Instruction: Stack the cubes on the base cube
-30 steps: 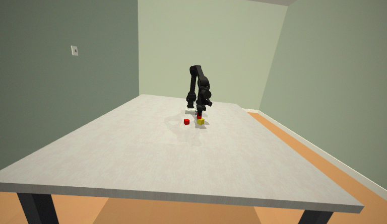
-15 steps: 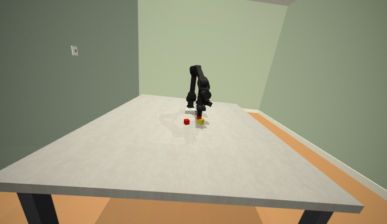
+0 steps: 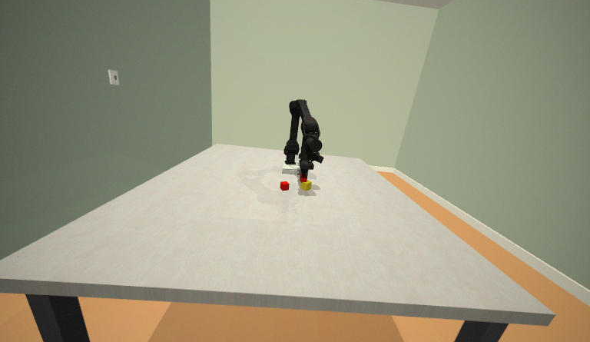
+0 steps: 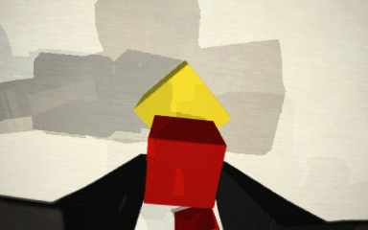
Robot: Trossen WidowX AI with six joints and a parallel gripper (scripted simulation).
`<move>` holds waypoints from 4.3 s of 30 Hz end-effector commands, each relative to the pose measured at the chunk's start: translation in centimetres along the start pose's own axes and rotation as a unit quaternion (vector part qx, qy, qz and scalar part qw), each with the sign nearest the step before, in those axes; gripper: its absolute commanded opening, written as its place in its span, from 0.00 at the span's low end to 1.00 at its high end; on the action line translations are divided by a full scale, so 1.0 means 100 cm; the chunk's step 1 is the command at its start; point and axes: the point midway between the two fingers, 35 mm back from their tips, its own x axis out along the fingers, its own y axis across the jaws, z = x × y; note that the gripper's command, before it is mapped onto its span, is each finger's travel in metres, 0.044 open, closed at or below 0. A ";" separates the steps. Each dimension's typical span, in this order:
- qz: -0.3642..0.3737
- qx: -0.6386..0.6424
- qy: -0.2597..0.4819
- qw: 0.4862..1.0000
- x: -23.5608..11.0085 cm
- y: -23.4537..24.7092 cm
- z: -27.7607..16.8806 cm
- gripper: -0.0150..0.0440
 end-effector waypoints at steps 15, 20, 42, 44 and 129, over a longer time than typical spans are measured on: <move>0.000 0.000 0.000 1.000 -0.008 0.000 0.000 0.60; 0.000 0.000 0.000 1.000 -0.014 0.000 0.000 0.60; 0.002 0.043 0.001 0.999 -0.029 -0.001 -0.003 0.70; 0.001 0.105 0.001 0.995 -0.030 -0.003 -0.007 0.70; -0.007 0.975 0.001 0.222 0.019 -0.028 -0.092 0.70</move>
